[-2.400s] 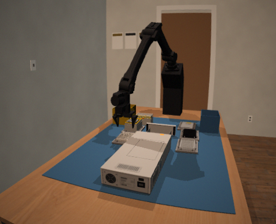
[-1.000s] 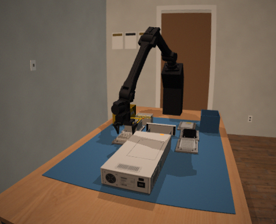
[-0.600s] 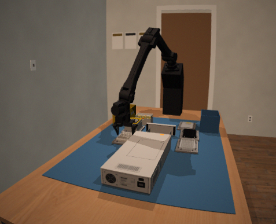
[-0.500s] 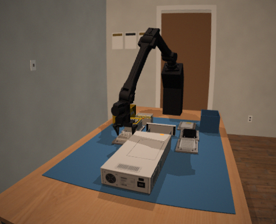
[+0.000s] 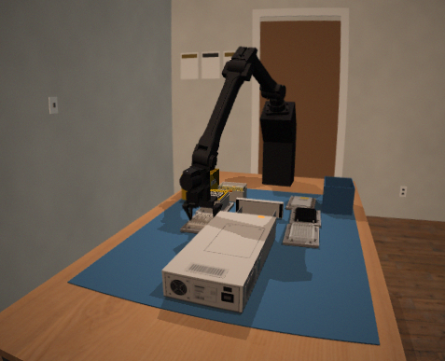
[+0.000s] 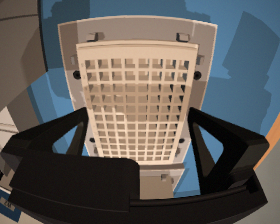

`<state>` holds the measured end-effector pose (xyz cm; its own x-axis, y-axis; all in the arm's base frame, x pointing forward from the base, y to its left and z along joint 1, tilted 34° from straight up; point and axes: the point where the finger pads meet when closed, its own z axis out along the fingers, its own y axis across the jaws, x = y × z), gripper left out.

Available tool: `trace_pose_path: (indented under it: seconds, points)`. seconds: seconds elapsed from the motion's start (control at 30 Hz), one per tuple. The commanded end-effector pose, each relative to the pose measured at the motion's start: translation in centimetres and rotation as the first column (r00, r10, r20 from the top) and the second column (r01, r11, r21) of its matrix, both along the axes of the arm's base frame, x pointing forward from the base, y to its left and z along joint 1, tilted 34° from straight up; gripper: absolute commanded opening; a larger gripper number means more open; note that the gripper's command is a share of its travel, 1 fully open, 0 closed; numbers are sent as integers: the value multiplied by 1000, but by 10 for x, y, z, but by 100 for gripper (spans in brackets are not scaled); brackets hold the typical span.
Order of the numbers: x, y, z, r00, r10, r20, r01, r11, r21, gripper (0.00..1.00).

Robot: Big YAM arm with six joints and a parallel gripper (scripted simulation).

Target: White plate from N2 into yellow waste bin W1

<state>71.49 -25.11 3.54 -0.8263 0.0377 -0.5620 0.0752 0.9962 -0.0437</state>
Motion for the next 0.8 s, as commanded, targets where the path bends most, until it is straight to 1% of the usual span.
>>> trace_pose_path:
  seconds: [0.0, 0.77]
  points:
    - [7, -2, 13, 1000, -6, 23, 6, 1000, -6, 100]
    - [7, -2, 13, 1000, -6, 23, 6, 1000, -6, 89]
